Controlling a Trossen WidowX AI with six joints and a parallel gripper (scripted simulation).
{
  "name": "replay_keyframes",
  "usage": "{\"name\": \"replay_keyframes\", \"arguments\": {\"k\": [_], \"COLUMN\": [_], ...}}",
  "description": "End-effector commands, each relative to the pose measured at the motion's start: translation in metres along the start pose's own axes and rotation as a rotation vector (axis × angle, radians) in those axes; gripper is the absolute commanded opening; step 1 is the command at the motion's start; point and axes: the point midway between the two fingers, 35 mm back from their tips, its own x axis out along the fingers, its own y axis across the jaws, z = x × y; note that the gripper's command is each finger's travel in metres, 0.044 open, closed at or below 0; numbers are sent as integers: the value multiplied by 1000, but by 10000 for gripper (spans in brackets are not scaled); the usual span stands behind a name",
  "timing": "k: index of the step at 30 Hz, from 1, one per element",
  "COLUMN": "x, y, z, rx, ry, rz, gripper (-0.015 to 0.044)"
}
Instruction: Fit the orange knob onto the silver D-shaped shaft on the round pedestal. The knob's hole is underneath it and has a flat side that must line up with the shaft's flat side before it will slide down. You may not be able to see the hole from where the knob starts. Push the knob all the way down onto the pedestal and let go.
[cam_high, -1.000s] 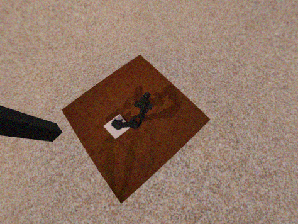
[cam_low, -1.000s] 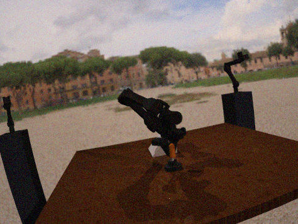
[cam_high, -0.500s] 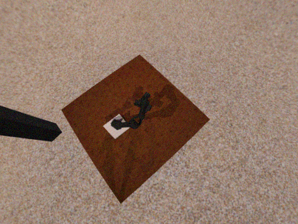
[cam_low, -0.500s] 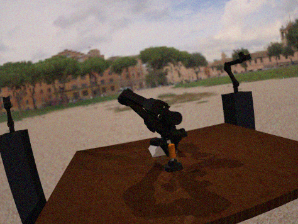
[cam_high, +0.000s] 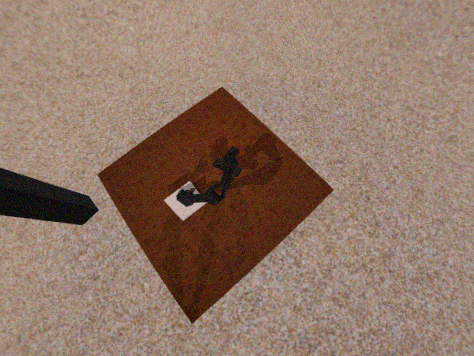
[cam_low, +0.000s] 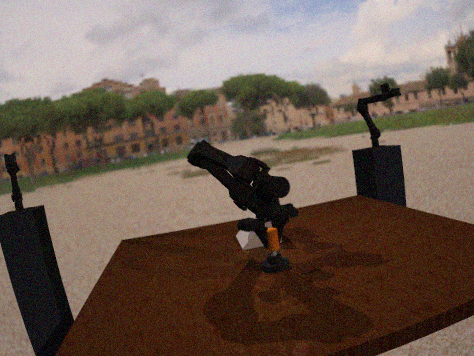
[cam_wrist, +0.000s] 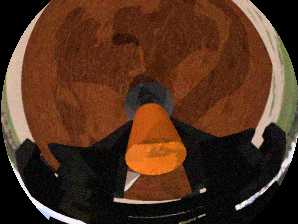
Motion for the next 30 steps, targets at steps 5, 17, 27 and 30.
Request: {"name": "replay_keyframes", "arguments": {"k": [5,17,27,30], "x": [1,3,-1,-1], "y": [0,0,0,0], "z": [1,0,0,0], "rx": [172,172,172,227], "ry": [-2,-2,-2,-2], "rz": [-1,-2,-1,-1], "gripper": [0,0,0,0]}}
